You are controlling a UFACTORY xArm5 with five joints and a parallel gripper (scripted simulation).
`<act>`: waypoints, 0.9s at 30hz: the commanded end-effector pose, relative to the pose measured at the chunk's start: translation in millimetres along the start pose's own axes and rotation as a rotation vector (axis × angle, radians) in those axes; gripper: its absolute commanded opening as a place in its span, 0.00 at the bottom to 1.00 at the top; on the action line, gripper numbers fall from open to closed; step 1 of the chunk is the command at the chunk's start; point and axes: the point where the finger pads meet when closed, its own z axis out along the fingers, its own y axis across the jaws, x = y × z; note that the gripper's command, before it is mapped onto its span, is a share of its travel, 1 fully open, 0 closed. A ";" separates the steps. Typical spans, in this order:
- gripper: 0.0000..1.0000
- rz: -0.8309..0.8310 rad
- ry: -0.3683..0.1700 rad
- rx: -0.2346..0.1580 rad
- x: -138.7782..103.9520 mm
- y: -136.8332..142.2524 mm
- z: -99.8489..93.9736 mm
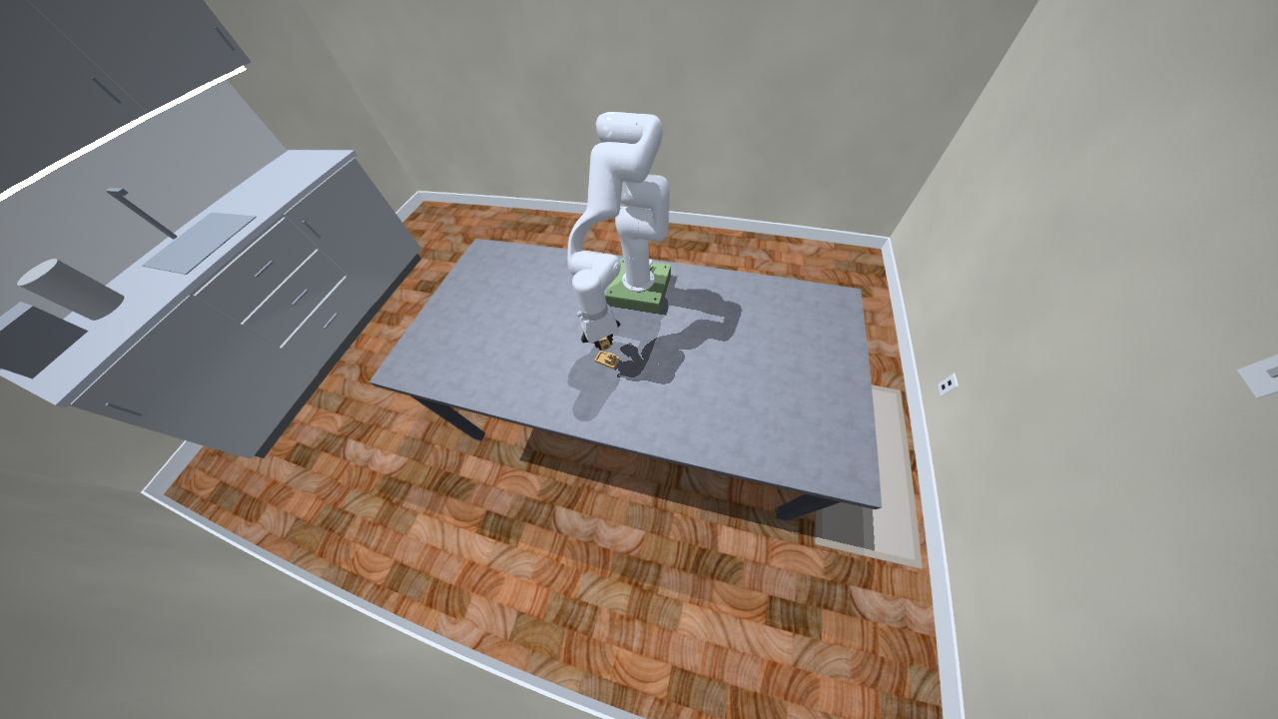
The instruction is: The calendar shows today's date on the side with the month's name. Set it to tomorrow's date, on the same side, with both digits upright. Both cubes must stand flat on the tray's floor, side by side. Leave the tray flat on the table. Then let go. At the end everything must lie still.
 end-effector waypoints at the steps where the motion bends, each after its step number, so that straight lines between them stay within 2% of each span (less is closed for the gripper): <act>1: 0.29 0.174 -0.002 0.002 -7.3 3.0 -0.5; 4: 0.29 0.261 -0.002 0.002 -10.7 5.2 -0.2; 7: 0.29 0.275 -0.002 0.002 -11.2 5.5 -0.2; 9: 0.29 0.387 -0.002 0.002 -15.6 8.3 0.2; 20: 0.29 0.695 -0.003 0.001 -27.2 16.5 1.2; 23: 0.29 0.710 -0.003 0.001 -27.8 16.9 1.2; 25: 0.29 0.827 -0.003 0.001 -32.2 20.2 1.7; 27: 0.29 0.859 -0.003 0.001 -33.3 21.1 1.8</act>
